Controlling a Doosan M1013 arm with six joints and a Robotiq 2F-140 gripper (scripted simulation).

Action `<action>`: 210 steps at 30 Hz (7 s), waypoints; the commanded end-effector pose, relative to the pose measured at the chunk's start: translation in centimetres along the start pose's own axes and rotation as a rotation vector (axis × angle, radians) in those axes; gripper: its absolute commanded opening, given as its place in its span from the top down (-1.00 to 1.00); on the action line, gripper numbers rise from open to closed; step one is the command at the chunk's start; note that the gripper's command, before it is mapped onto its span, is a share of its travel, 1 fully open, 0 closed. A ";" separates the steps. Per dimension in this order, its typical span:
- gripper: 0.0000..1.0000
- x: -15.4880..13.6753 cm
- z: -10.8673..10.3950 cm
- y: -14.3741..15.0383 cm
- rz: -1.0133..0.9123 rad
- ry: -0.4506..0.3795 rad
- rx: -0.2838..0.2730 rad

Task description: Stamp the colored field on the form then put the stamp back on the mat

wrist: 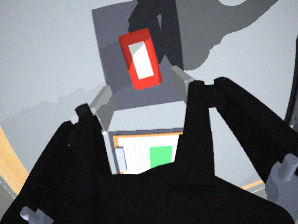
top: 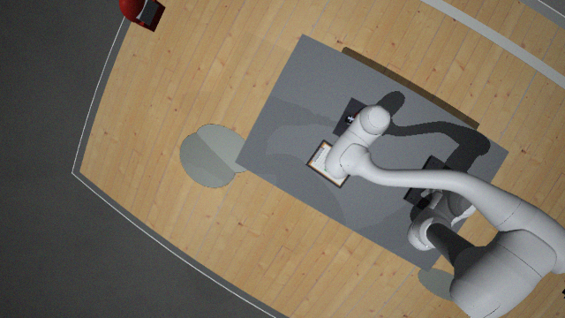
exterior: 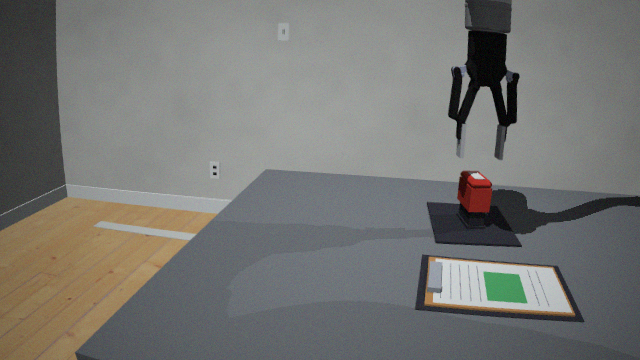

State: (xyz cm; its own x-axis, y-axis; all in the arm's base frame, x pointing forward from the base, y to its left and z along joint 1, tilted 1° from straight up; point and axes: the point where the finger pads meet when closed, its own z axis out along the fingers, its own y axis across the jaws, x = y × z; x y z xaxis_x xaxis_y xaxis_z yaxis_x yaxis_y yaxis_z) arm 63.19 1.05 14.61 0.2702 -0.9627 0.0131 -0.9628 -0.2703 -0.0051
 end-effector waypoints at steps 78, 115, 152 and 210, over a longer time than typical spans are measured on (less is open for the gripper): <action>0.67 2.5 10.5 0.6 -0.001 -0.002 0.001; 0.67 2.5 10.0 0.6 -0.001 -0.002 0.001; 0.67 -20.9 6.4 -1.7 0.242 -0.003 0.001; 0.67 -25.8 8.3 -2.1 0.242 -0.003 0.001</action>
State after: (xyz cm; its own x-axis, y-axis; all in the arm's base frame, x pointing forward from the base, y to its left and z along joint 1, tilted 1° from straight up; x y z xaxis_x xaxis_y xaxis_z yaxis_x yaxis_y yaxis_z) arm 58.34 26.33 6.41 0.0317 -0.9995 0.0091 -0.9995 -0.0318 -0.0084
